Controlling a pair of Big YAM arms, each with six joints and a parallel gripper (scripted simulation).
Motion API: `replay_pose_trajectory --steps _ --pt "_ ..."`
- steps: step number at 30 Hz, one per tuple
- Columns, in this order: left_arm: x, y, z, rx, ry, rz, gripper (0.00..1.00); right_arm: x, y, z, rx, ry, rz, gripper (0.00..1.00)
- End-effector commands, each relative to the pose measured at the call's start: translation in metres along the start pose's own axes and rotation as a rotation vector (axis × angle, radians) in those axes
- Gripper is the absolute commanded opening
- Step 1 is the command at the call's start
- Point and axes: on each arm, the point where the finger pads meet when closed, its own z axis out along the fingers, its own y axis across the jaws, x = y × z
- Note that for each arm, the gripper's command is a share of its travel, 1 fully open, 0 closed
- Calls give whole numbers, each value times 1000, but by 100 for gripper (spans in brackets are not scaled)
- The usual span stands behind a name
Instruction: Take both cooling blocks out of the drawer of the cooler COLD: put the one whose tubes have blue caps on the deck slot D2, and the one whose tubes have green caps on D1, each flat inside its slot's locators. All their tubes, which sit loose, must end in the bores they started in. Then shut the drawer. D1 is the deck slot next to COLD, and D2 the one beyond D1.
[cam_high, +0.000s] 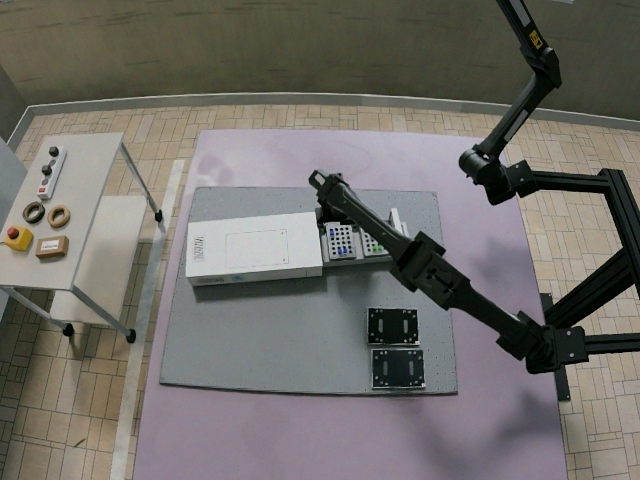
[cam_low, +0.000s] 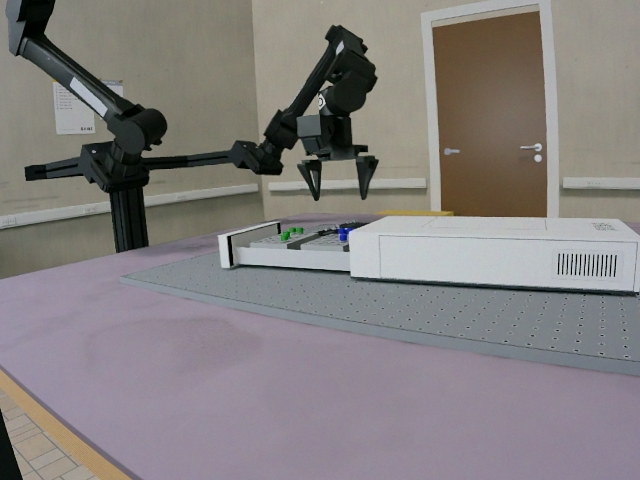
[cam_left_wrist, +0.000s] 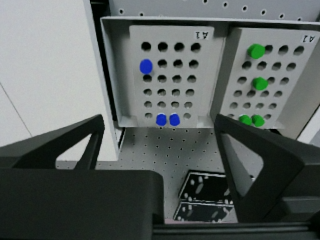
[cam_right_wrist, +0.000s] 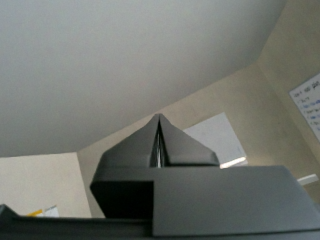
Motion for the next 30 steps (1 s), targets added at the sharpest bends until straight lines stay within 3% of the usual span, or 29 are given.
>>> replay_pose_trajectory --steps 1,5,30 --pt "-11 10 -35 -15 -34 -4 100 -12 -1 1 -1 -18 -1 0" --pt "-6 -5 -33 -12 -31 -1 100 -12 -1 1 -1 -18 -1 0" --pt "-6 2 -23 -18 -28 -10 100 -12 -1 1 -1 -18 -1 0"
